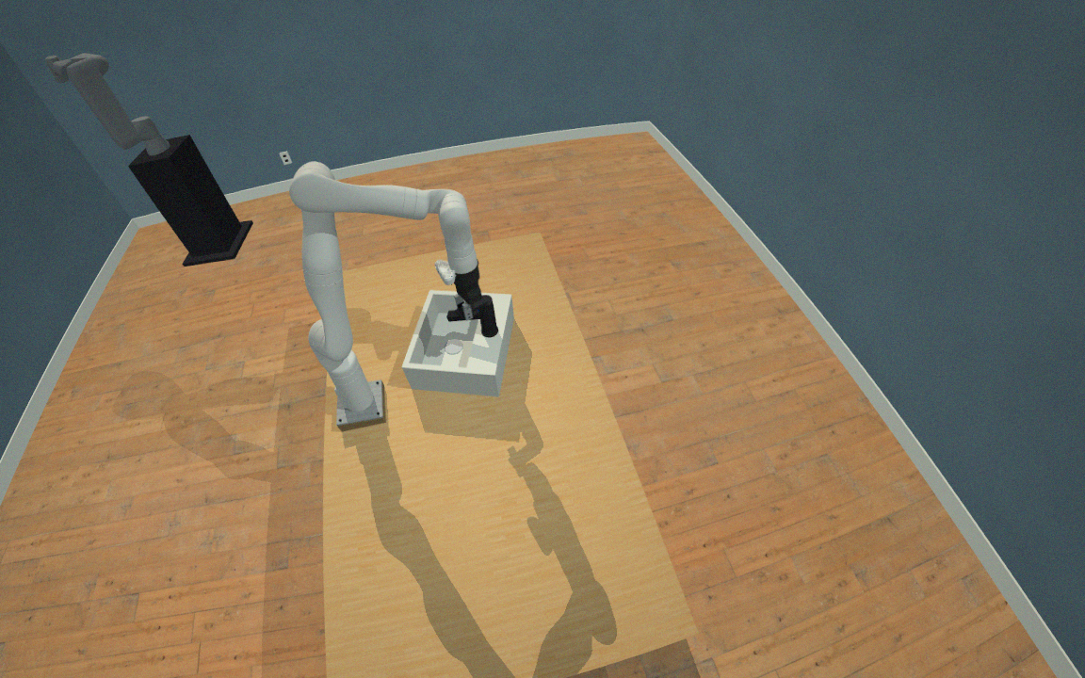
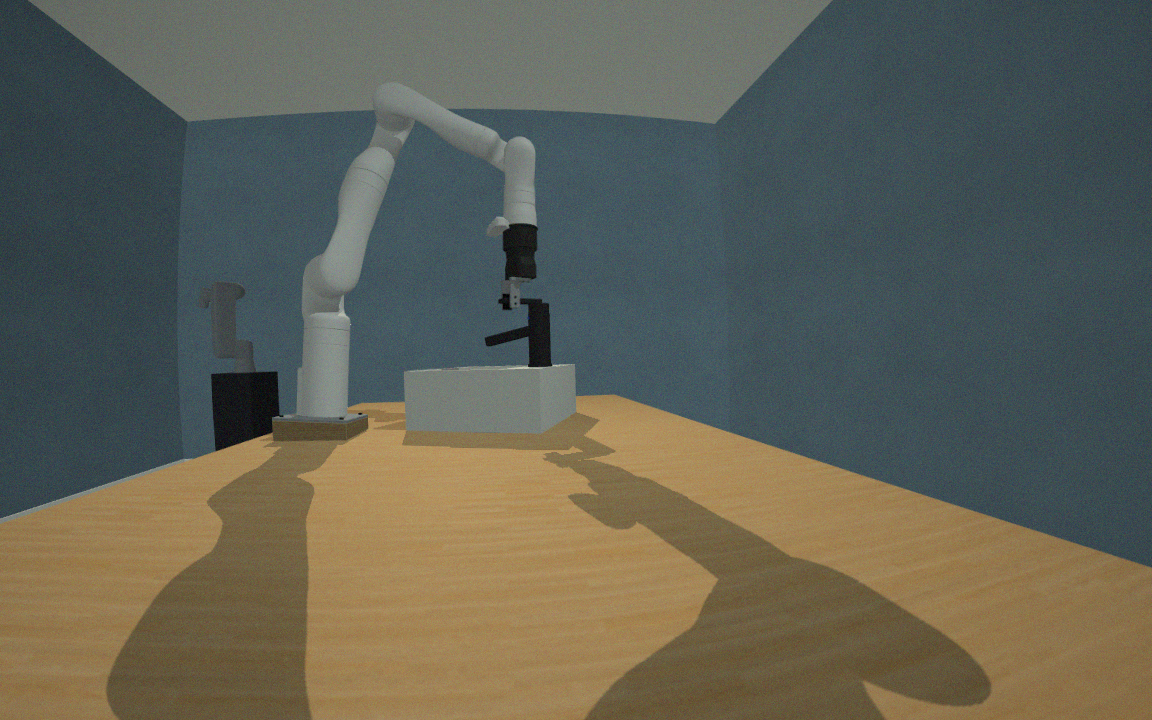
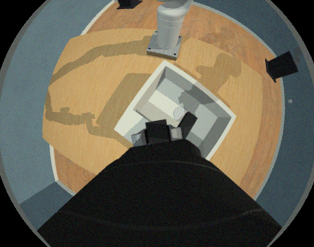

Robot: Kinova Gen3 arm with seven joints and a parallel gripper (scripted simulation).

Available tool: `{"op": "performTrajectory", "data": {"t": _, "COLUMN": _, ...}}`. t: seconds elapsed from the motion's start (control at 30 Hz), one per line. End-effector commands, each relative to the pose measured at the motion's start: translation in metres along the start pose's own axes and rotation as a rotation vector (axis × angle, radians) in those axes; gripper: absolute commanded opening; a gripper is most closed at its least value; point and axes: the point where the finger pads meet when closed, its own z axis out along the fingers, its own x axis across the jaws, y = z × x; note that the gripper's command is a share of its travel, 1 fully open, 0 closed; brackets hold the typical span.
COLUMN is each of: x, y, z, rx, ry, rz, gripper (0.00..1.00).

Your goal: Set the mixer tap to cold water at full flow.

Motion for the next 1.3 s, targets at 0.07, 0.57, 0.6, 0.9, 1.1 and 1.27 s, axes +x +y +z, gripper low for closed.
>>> {"op": "performTrajectory", "data": {"t": 0.07, "x": 0.0, "y": 0.0, "z": -0.001, "rx": -0.002, "ry": 0.0, "rz": 0.0, "gripper": 0.0}}
{"op": "performTrajectory", "data": {"t": 0.57, "x": 0.0, "y": 0.007, "z": -0.019, "rx": -0.002, "ry": 0.0, "rz": 0.0, "gripper": 0.0}}
{"op": "performTrajectory", "data": {"t": 0.6, "x": 0.0, "y": 0.008, "z": -0.021, "rx": -0.002, "ry": 0.0, "rz": 0.0, "gripper": 0.0}}
{"op": "performTrajectory", "data": {"t": 0.9, "x": 0.0, "y": 0.012, "z": -0.027, "rx": -0.002, "ry": 0.0, "rz": 0.0, "gripper": 0.0}}
{"op": "performTrajectory", "data": {"t": 1.1, "x": 0.0, "y": 0.012, "z": -0.027, "rx": -0.002, "ry": 0.0, "rz": 0.0, "gripper": 0.0}}
{"op": "performTrajectory", "data": {"t": 1.27, "x": 0.0, "y": 0.012, "z": -0.027, "rx": -0.002, "ry": 0.0, "rz": 0.0, "gripper": 0.0}}
